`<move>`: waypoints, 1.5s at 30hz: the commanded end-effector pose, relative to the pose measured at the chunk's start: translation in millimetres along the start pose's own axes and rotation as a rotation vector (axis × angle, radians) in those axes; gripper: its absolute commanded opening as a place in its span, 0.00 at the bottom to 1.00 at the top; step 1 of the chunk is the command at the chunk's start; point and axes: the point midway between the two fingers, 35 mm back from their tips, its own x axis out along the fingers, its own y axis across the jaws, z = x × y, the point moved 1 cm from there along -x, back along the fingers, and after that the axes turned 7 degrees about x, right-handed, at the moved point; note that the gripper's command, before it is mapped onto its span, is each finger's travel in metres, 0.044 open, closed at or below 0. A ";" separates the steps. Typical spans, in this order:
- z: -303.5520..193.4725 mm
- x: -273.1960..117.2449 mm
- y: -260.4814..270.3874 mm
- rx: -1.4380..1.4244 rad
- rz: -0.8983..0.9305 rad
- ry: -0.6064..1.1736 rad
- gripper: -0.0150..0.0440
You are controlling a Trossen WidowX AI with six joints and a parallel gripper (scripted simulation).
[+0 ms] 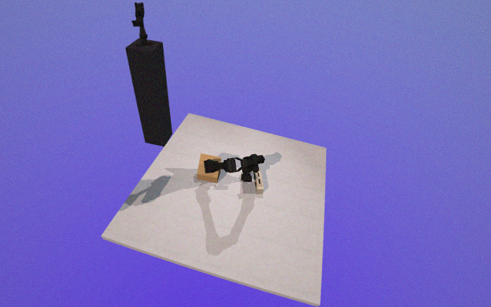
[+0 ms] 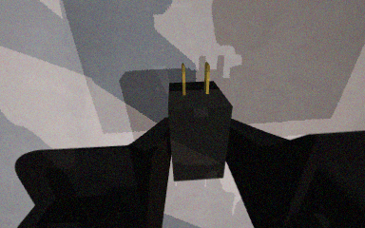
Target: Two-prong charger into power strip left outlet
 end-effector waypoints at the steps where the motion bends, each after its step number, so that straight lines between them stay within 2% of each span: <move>1: 6.0 -0.8 1.5 -0.005 0.000 -0.003 0.25; 45: 27.5 -1.1 7.7 -0.013 -0.002 -0.004 0.25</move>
